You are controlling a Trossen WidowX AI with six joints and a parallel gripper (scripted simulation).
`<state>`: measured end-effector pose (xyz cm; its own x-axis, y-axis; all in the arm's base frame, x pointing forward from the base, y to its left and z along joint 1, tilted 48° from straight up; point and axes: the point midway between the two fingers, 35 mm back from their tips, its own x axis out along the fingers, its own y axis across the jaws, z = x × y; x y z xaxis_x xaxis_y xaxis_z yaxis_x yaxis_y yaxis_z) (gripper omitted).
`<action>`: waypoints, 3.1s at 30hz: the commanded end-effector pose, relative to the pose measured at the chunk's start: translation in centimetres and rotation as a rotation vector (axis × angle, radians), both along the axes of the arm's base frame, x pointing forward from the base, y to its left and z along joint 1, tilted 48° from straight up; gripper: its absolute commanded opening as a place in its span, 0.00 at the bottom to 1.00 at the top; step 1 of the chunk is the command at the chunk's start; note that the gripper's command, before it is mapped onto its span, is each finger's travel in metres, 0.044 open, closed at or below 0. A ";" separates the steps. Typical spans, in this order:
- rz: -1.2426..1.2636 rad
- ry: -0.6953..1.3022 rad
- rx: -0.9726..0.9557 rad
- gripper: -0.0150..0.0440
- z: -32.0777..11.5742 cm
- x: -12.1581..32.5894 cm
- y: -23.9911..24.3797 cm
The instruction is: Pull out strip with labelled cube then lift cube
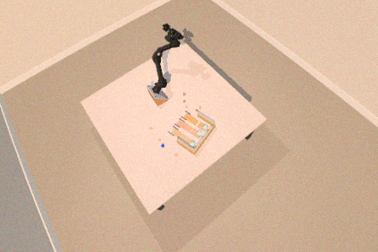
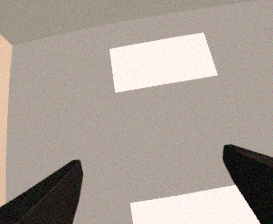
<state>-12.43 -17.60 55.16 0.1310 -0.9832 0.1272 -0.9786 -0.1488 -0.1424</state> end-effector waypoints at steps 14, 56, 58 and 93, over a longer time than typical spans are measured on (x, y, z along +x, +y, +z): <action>-0.311 0.690 -0.591 0.93 6.7 14.3 5.7; 0.781 1.485 -2.417 0.93 -38.9 48.0 13.0; 0.891 1.381 -2.445 0.93 -41.1 46.7 13.8; 1.309 1.155 -2.823 0.25 -49.4 54.5 13.6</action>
